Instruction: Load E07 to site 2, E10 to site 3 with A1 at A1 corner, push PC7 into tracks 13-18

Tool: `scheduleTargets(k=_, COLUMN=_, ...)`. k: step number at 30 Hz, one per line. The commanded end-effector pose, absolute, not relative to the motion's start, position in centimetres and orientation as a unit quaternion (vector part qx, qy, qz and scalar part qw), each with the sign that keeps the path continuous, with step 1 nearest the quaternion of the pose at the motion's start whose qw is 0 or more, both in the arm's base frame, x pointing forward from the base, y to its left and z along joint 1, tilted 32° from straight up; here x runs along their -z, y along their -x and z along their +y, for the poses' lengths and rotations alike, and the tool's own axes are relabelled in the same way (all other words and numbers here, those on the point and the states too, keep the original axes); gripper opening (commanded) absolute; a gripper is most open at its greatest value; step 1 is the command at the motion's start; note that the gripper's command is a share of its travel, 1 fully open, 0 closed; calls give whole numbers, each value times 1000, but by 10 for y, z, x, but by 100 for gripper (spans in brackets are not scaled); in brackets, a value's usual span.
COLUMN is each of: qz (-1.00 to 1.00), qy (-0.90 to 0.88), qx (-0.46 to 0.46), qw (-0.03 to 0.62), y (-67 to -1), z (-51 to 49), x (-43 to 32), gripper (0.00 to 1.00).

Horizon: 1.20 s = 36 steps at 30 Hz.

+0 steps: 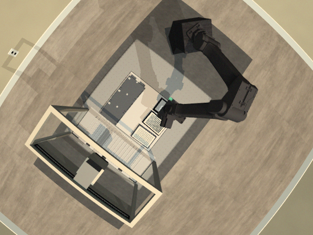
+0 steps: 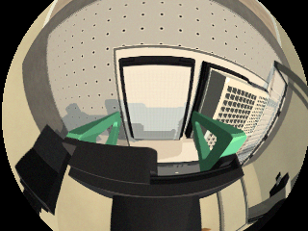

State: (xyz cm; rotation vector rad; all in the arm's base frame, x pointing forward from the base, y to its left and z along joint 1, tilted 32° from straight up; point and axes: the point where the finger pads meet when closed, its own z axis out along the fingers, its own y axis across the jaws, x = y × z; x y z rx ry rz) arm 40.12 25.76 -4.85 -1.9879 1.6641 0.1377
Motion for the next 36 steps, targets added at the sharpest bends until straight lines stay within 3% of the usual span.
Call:
scheduleTargets(k=1, qz=620, qy=729, qx=-45, qw=287, y=-414, z=261, x=35, gripper=100)
scheduleTargets(k=36, qz=618, qy=734, qx=-48, qw=278, y=-412, z=270, x=63, gripper=100)
